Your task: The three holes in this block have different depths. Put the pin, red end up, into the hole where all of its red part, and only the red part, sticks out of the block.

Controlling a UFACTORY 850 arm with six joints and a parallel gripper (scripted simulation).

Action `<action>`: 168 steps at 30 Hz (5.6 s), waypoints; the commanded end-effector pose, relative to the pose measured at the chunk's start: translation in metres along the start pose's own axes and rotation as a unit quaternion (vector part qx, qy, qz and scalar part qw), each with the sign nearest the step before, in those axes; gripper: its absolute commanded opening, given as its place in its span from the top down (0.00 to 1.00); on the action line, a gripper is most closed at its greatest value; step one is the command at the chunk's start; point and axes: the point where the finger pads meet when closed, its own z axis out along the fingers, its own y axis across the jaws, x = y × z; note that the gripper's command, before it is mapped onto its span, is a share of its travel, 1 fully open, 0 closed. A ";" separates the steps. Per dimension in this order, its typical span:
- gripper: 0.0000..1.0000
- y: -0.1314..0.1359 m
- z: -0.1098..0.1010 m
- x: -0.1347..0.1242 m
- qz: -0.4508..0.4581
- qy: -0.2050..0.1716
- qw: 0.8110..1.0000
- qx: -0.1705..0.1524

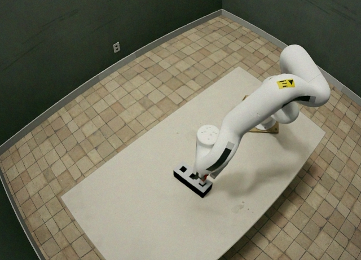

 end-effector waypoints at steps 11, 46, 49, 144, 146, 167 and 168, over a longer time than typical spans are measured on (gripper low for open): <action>1.00 0.001 -0.001 0.000 0.000 0.000 1.000 -0.001; 1.00 0.001 0.003 0.000 0.000 0.000 1.000 -0.001; 1.00 0.001 0.003 0.000 0.000 0.000 1.000 -0.001; 1.00 0.001 0.015 0.000 0.000 0.000 1.000 -0.001; 1.00 0.001 0.015 0.000 0.000 0.000 1.000 -0.001; 1.00 0.001 0.015 0.000 0.000 0.000 1.000 -0.001; 1.00 0.001 0.015 0.000 0.000 0.000 1.000 -0.001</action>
